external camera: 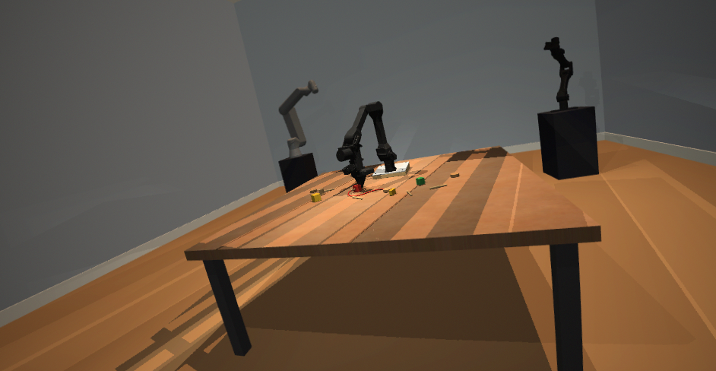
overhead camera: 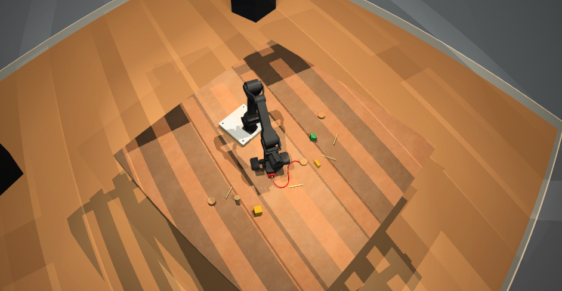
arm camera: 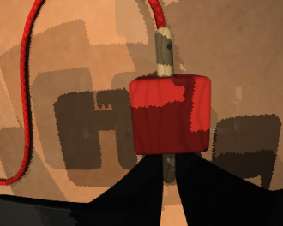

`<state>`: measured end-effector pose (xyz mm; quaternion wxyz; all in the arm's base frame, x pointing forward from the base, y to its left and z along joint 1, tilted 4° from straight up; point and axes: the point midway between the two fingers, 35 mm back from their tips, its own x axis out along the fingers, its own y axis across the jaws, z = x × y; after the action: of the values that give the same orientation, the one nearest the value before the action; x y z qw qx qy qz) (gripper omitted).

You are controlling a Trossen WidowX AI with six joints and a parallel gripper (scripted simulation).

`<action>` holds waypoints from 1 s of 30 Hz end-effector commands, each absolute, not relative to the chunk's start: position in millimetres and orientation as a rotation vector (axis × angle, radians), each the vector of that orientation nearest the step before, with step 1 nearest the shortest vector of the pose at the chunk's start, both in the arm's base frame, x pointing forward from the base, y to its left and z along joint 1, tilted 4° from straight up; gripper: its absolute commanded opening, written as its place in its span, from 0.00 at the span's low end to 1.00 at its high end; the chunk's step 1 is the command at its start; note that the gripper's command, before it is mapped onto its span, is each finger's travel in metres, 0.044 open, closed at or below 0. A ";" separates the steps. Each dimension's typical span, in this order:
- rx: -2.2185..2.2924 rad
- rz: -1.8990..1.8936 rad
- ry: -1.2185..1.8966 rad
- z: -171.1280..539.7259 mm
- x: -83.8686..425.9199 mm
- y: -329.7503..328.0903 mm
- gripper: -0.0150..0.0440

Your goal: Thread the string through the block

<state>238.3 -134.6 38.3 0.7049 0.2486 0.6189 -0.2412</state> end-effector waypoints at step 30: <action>0.556 -0.538 1.368 34.4 213.3 -114.3 0.25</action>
<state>216.8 -117.1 35.3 0.7073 0.2492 0.6160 -0.2411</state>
